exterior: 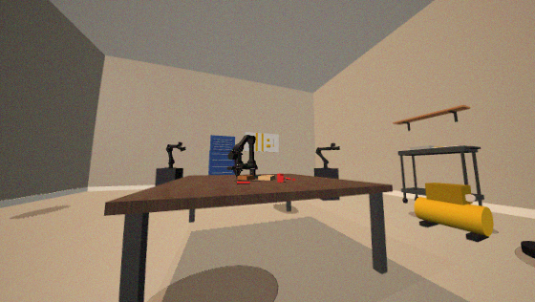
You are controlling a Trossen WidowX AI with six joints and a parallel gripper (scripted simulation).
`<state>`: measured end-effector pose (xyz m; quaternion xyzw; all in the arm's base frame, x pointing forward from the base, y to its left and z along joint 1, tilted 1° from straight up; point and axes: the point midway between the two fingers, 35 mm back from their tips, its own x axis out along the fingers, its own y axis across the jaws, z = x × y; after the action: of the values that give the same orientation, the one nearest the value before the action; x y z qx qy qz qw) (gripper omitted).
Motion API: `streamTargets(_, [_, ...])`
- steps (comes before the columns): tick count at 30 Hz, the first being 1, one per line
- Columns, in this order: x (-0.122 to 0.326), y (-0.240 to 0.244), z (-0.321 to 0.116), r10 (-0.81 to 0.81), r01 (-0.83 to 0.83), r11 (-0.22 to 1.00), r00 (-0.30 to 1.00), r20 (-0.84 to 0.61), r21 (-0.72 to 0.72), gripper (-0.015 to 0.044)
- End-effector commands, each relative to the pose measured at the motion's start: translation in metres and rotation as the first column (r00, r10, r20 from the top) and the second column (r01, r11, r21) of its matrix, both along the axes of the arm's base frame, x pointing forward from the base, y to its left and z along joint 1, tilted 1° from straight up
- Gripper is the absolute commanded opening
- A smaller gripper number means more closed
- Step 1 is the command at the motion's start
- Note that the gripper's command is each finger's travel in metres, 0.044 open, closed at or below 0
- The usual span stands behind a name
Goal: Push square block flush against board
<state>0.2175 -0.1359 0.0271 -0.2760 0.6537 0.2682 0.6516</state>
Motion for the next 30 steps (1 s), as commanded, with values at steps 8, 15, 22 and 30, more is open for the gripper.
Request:
streamTargets(8, [0.01,0.009,0.0,-0.003,0.003,1.0,1.0,0.002,0.004,0.0])
streamTargets(15, [0.015,0.015,0.0,-0.003,0.003,1.0,1.0,0.003,0.004,0.0])
streamTargets(22, [0.021,0.021,0.0,-0.003,0.003,1.0,1.0,0.003,0.005,0.0])
streamTargets(30, [0.027,0.028,0.0,-0.003,0.003,1.0,1.0,0.004,0.006,0.0])
